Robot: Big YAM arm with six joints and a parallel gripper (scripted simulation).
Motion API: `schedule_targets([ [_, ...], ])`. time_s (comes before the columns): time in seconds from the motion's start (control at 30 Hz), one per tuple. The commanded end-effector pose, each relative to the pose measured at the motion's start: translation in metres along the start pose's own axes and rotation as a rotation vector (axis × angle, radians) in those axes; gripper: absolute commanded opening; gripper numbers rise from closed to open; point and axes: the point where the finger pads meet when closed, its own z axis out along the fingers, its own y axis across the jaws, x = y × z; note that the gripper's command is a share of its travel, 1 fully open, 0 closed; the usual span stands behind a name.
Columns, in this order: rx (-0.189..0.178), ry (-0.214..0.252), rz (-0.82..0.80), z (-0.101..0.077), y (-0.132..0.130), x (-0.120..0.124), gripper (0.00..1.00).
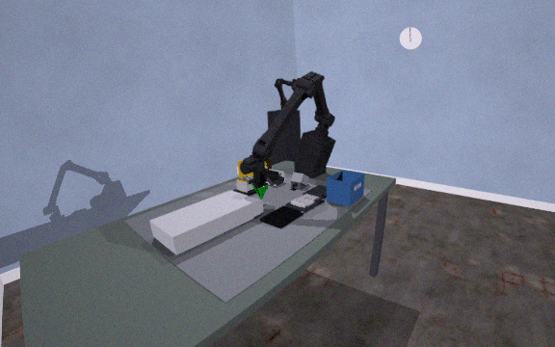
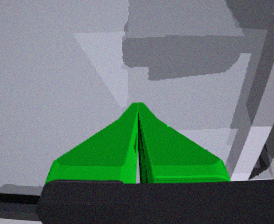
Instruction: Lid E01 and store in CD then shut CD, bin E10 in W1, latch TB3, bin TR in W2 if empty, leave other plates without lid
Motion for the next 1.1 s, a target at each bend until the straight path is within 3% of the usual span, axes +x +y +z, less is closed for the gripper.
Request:
schedule_targets([
  [0.0,0.053,-0.005,-0.018,-0.023,-0.016,-0.015,0.0],
  [0.37,0.049,-0.005,-0.016,-0.022,-0.003,-0.014,0.0],
  [0.43,0.067,-0.006,-0.022,-0.028,-0.015,-0.016,0.0],
  [1.07,0.068,-0.006,-0.023,-0.028,-0.015,-0.016,0.0],
])
